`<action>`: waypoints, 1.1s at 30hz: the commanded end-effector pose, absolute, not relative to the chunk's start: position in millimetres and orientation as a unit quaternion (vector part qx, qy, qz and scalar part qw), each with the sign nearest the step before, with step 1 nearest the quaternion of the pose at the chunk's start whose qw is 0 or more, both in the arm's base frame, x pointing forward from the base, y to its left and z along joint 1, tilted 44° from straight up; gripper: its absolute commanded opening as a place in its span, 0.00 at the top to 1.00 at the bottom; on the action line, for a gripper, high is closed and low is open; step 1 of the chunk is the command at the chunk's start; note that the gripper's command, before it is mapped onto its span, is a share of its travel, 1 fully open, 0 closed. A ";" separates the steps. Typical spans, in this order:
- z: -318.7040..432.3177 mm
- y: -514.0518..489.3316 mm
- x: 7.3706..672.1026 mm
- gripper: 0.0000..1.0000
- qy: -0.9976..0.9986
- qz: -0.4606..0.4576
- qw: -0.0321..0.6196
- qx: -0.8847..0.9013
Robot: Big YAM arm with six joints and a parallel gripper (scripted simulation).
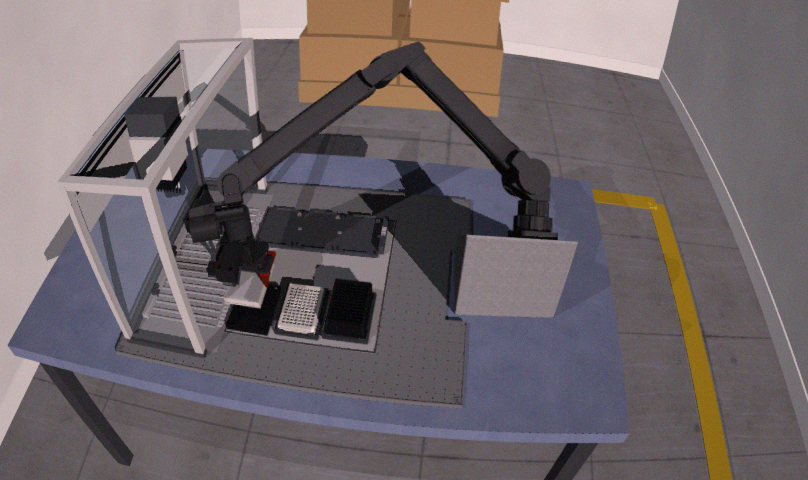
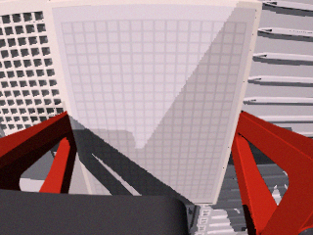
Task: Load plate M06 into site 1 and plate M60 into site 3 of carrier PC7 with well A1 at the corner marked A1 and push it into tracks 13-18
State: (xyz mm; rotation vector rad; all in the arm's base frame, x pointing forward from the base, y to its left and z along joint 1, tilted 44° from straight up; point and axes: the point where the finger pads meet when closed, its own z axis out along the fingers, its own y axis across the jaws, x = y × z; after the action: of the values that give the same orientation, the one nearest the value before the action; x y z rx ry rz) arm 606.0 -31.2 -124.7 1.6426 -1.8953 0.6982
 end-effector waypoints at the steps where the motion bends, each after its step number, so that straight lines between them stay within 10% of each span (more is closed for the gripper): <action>1: -111.3 -3.7 626.5 1.00 -0.701 0.272 0.245 0.612; 33: -35.0 -98.3 604.8 1.00 -0.702 0.270 0.251 0.609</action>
State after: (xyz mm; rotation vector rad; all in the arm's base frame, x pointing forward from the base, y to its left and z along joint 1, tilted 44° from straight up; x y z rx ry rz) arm 590.4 -109.6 -56.9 1.6187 -1.9040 0.6825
